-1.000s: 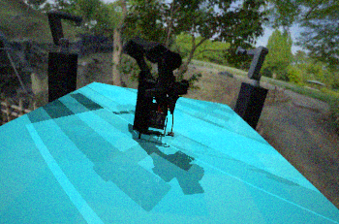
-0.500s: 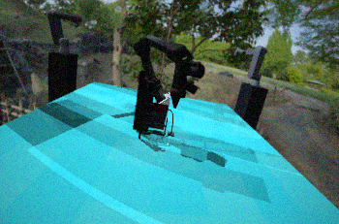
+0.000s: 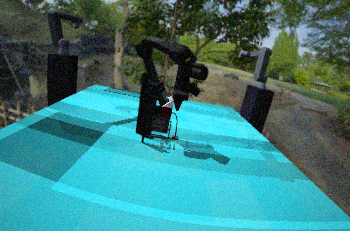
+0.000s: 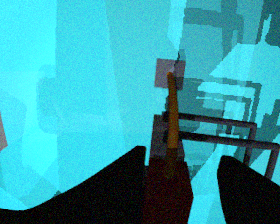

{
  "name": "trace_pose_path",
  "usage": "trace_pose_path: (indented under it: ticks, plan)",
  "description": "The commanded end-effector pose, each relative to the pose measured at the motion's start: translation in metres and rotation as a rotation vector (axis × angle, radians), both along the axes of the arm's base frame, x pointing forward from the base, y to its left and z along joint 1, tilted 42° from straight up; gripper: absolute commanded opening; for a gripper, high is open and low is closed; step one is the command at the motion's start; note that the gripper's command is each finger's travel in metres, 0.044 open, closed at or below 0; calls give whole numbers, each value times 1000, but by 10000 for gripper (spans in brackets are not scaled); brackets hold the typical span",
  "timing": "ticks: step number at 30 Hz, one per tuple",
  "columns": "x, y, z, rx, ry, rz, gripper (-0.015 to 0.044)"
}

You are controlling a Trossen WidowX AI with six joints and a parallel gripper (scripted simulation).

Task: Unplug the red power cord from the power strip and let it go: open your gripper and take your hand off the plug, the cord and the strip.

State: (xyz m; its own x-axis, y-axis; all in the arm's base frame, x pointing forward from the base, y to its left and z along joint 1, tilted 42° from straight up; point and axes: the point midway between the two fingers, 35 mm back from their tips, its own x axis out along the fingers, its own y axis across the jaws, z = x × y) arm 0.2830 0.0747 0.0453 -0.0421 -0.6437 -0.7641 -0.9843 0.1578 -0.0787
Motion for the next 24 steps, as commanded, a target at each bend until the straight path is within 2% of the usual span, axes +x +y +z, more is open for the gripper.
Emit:
trace_pose_path:
  ticks: [1,24]
  plan:
    - [-3,-8,4,-9,9,0,160]
    - [-8,-27,20,-11,10,0,160]
